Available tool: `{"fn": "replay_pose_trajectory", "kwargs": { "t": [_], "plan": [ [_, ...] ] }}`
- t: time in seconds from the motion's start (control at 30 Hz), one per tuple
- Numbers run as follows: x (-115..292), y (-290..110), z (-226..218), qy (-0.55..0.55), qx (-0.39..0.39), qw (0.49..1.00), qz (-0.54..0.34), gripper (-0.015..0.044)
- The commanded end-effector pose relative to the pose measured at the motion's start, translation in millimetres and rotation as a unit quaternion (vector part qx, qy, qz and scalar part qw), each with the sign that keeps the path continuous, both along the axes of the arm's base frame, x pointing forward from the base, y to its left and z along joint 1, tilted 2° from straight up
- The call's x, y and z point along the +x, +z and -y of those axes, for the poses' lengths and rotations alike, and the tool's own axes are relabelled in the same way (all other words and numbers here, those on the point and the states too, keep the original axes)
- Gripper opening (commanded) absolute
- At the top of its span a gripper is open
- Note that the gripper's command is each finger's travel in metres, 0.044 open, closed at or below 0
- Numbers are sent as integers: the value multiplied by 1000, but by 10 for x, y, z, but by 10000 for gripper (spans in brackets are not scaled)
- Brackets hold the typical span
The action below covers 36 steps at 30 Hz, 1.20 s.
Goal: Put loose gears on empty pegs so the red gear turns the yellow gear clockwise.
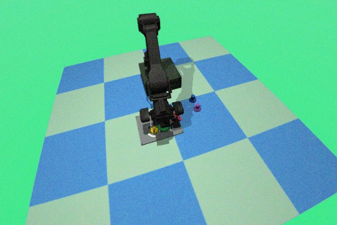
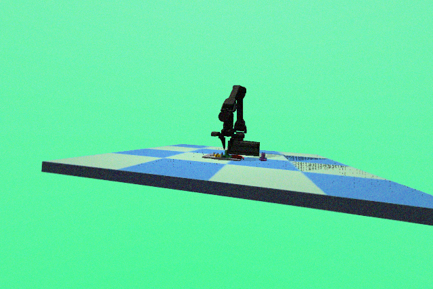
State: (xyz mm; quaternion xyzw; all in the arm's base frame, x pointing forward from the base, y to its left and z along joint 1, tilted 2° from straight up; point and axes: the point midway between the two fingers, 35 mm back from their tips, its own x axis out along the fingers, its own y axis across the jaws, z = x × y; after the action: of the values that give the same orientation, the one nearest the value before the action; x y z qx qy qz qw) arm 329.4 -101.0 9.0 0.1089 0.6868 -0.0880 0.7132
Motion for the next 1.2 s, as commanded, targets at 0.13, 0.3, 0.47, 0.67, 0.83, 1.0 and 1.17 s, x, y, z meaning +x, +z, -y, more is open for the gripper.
{"fn": "replay_pose_trajectory", "kwargs": {
  "t": [0.13,0.3,0.47,0.67,0.83,1.0,1.17],
  "plan": [
    [15,370,17,-20,-2,1000,8,140],
    [-50,804,11,-14,-2,1000,9,271],
    [-50,804,11,-14,-2,1000,9,402],
    [-50,804,11,-14,-2,1000,9,440],
    [-50,804,11,-14,-2,1000,9,440],
    [-50,804,11,-14,-2,1000,9,440],
    [-50,804,11,-14,-2,1000,9,440]
  ]
}}
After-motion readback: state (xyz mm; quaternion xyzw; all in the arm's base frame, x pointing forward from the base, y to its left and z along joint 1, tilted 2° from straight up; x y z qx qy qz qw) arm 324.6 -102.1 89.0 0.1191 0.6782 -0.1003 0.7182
